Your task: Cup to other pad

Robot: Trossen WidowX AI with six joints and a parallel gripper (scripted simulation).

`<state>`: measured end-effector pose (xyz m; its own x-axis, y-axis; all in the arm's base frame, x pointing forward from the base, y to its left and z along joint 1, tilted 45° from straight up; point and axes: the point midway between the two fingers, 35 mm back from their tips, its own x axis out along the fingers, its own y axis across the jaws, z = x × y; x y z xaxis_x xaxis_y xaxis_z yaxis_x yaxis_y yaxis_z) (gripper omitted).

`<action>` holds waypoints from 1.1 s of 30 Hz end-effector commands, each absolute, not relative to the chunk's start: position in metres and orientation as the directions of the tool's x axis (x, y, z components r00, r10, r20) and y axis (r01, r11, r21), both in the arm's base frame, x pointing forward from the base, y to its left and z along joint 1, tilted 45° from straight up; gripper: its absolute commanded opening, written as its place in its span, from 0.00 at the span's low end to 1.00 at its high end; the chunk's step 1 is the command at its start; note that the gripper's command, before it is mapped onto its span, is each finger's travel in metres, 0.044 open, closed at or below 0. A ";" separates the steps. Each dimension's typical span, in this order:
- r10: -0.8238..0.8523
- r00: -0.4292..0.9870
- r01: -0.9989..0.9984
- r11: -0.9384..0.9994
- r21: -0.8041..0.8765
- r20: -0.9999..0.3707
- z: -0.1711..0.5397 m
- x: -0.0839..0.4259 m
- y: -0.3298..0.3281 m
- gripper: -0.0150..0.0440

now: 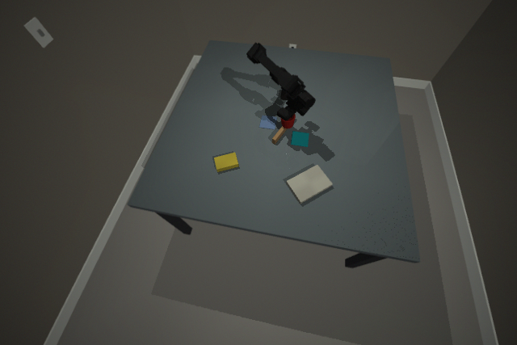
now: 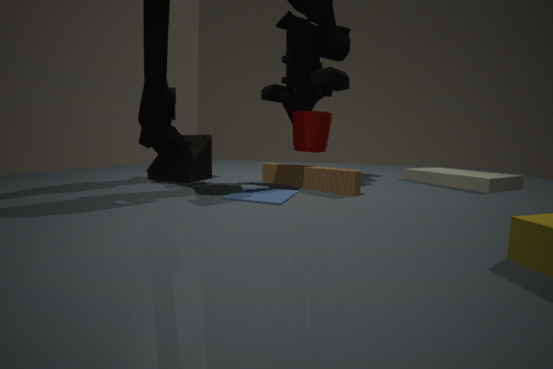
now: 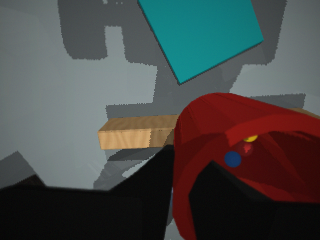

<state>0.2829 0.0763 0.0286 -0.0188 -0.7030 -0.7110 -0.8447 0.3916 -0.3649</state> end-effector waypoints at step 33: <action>-0.697 -0.016 -0.841 0.397 -0.368 -0.717 -0.014 0.312 0.124 0.25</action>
<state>0.3100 0.1185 -0.0094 -0.0132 -0.6984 -0.7156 -0.8421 0.3936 -0.3686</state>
